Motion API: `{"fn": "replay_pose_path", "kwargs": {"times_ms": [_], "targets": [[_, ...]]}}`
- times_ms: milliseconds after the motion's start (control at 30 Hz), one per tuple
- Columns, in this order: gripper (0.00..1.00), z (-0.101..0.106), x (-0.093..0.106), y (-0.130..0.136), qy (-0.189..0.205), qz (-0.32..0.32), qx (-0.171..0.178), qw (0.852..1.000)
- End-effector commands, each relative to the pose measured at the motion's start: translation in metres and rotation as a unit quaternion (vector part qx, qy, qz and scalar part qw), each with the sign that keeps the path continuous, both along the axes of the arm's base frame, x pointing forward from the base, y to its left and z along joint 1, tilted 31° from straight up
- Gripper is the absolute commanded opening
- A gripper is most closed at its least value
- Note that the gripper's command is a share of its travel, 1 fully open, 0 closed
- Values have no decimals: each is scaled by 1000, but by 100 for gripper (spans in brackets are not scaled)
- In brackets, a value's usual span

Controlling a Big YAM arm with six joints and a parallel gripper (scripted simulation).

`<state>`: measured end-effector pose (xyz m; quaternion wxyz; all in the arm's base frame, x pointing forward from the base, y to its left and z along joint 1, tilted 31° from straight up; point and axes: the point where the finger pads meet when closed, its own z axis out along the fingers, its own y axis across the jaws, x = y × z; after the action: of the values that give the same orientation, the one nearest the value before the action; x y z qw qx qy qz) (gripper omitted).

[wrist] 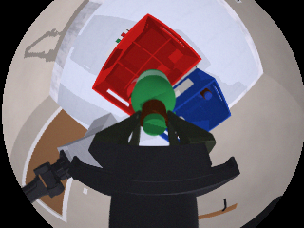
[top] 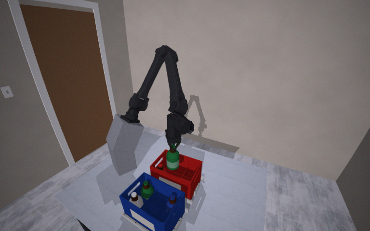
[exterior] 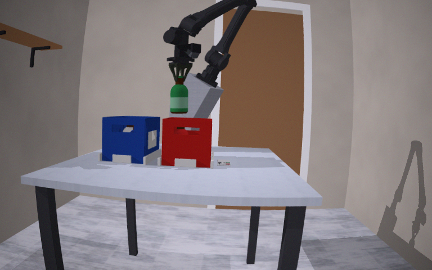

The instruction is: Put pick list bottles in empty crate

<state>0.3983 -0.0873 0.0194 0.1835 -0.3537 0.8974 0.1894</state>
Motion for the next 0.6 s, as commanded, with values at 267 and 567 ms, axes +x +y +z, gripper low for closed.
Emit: {"fn": "replay_pose_path", "kwargs": {"times_ms": [267, 567], "targets": [[0, 21, 16, -2, -31, -6, -14, 999], [0, 18, 14, -2, -28, -9, -14, 999]]}}
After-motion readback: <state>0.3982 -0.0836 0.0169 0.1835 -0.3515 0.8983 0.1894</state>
